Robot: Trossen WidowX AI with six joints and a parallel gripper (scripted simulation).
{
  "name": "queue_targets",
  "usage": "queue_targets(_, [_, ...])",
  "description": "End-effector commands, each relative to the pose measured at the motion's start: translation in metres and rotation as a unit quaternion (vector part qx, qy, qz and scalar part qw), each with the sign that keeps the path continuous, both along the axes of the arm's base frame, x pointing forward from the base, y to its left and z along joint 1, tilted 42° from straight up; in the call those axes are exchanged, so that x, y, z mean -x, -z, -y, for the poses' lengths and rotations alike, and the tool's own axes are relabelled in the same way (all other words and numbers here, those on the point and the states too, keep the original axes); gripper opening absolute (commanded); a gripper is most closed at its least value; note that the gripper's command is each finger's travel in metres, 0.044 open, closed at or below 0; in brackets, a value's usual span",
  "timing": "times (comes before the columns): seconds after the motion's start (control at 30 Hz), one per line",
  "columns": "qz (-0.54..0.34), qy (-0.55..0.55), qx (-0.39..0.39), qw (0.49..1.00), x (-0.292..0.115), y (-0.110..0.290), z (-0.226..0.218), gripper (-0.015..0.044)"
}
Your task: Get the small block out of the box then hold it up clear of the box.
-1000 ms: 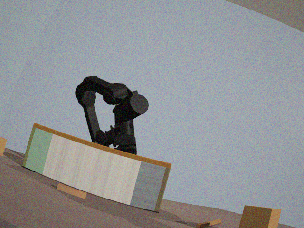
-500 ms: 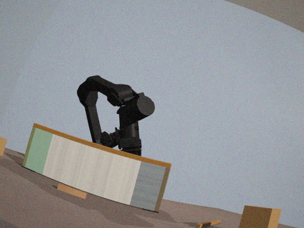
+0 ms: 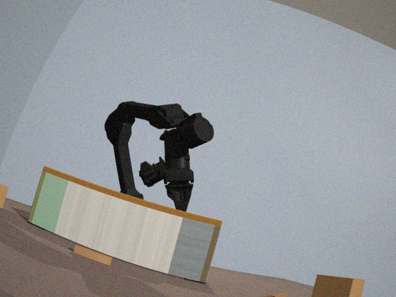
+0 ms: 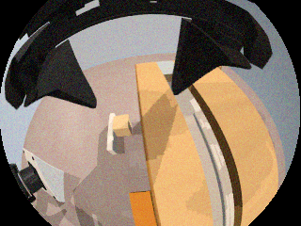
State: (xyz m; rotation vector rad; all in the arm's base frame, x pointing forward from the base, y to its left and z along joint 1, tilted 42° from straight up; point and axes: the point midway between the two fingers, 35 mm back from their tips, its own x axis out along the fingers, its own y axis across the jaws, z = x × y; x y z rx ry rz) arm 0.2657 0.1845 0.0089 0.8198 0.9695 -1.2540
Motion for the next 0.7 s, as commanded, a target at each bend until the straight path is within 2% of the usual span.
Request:
queue_targets(0.0, [0.003,-0.001,-0.007,1.000,0.003,-0.019,-0.014,0.0400])
queue_targets(0.13, [0.005,-0.006,-0.007,1.000,0.003,-0.016,-0.013,0.0400])
queue_targets(0.2, [-0.007,-0.040,-0.003,0.999,0.004,-0.015,-0.013,0.0348])
queue_targets(0.27, [-0.039,-0.134,0.011,0.990,0.006,-0.013,-0.016,0.0295])
queue_targets(0.37, [-0.093,-0.282,0.035,0.954,0.010,-0.011,-0.019,0.0285])
queue_targets(0.5, [-0.166,-0.465,0.070,0.867,0.014,-0.007,-0.024,0.0285])
queue_targets(0.67, [-0.257,-0.655,0.114,0.701,0.019,-0.003,-0.029,0.0285])
